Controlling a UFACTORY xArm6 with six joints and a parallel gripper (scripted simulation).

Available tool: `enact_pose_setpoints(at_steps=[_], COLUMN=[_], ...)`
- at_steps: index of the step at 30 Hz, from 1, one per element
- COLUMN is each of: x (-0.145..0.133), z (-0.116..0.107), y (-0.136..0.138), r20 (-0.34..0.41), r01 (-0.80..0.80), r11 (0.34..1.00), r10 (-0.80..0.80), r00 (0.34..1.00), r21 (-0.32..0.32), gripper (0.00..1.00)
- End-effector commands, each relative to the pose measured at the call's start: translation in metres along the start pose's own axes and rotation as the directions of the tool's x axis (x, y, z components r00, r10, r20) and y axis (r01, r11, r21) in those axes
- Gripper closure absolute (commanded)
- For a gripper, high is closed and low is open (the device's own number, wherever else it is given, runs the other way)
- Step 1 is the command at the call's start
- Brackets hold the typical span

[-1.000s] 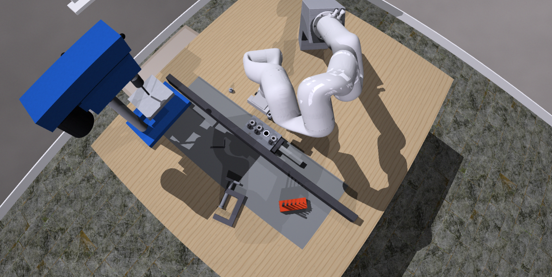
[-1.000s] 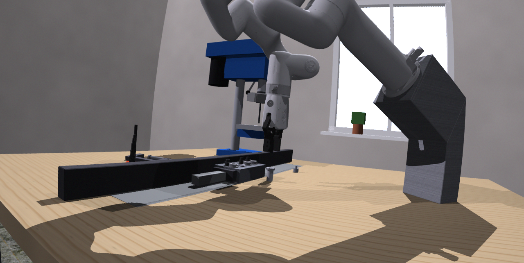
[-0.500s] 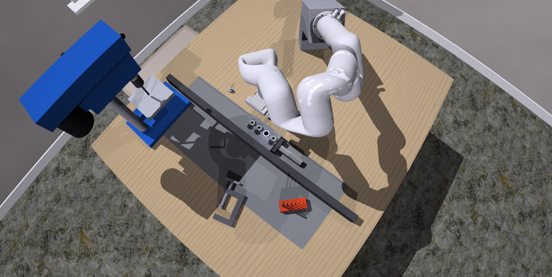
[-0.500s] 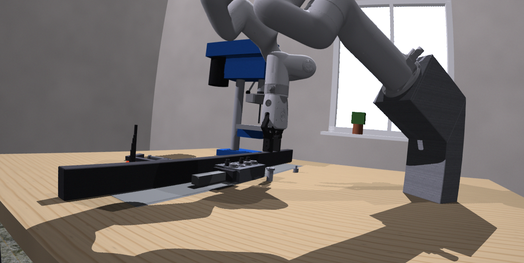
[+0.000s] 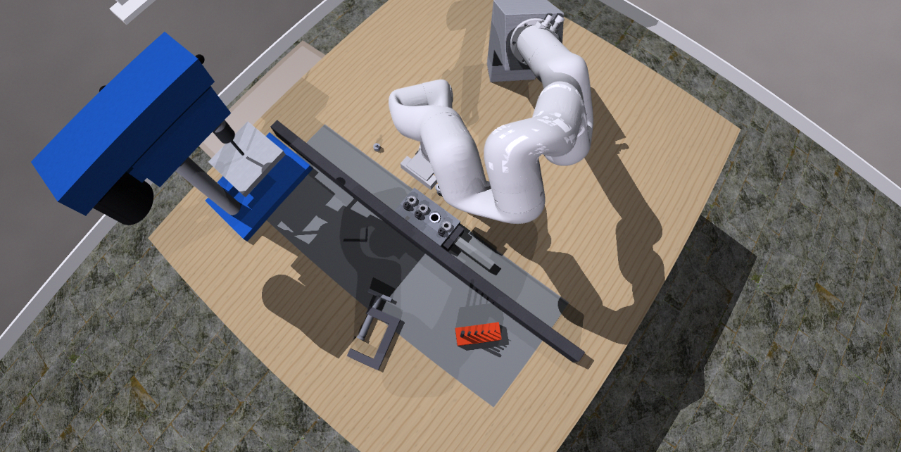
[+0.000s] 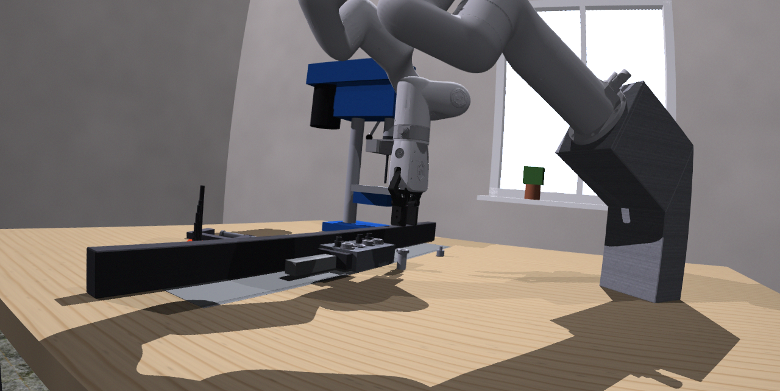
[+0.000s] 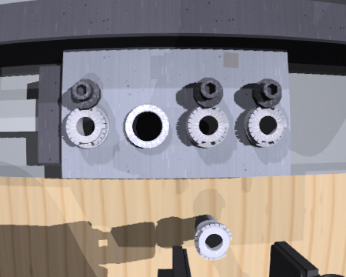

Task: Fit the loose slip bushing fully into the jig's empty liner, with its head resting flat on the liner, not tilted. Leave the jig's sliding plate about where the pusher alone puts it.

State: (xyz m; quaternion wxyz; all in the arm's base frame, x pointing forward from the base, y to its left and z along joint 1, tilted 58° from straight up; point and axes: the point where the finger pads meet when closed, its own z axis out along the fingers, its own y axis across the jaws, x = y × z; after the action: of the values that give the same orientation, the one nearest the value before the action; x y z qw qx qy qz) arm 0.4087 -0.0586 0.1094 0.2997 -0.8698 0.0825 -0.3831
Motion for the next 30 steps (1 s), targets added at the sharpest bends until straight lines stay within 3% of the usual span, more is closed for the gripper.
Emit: enact_pose_setpoints(at_steps=[1, 30], x=[0.001, -0.001], z=[0.0, 0.017], y=[0.0, 0.0], r20=[-0.002, -0.003], r01=[0.0, 0.001], r11=[1.0, 1.0], r10=[0.0, -0.001], r00=[1.0, 1.0], r21=[-0.001, 0.0], gripper=[0.5, 0.5])
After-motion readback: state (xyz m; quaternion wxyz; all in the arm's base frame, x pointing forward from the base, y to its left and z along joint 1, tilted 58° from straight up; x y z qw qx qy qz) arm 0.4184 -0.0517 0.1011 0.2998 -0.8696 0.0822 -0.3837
